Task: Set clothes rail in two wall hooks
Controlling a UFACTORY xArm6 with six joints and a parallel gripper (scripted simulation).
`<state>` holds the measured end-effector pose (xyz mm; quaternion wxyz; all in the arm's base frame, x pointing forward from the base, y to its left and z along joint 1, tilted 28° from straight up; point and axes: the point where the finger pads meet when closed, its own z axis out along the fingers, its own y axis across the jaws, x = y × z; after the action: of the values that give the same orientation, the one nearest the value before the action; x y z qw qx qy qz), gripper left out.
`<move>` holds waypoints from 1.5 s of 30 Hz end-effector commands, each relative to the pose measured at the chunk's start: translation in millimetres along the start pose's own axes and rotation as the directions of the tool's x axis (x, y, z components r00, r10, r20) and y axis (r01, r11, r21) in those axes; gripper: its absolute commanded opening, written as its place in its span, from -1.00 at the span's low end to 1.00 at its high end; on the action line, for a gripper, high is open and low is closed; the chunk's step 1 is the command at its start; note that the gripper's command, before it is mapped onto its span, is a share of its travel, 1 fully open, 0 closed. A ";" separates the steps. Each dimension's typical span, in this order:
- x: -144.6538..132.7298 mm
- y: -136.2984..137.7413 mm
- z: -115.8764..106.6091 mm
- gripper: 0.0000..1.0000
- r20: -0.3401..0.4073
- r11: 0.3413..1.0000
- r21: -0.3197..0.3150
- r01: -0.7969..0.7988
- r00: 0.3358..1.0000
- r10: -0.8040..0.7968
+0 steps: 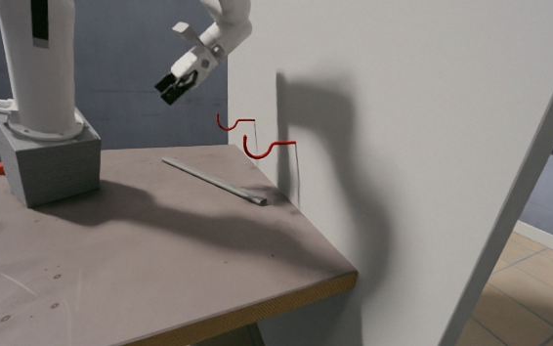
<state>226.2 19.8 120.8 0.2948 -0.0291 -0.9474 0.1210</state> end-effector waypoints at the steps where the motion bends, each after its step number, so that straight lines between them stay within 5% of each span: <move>1: -16.5 -10.0 2.8 1.00 0.055 0.994 0.048 0.102 0.993 -0.104; 13: -53.1 -28.8 5.4 1.00 0.134 0.914 0.205 0.350 0.915 -0.380; 28: -93.6 -37.6 0.9 1.00 0.097 0.621 0.450 0.642 0.656 -0.748; 30: -93.6 -37.6 0.9 1.00 0.097 0.621 0.450 0.642 0.656 -0.748; 45: -126.5 -24.4 -6.4 1.00 -0.094 0.176 0.611 0.772 0.292 -0.952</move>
<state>328.4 -21.9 64.7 0.1601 0.5856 -0.7702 0.1956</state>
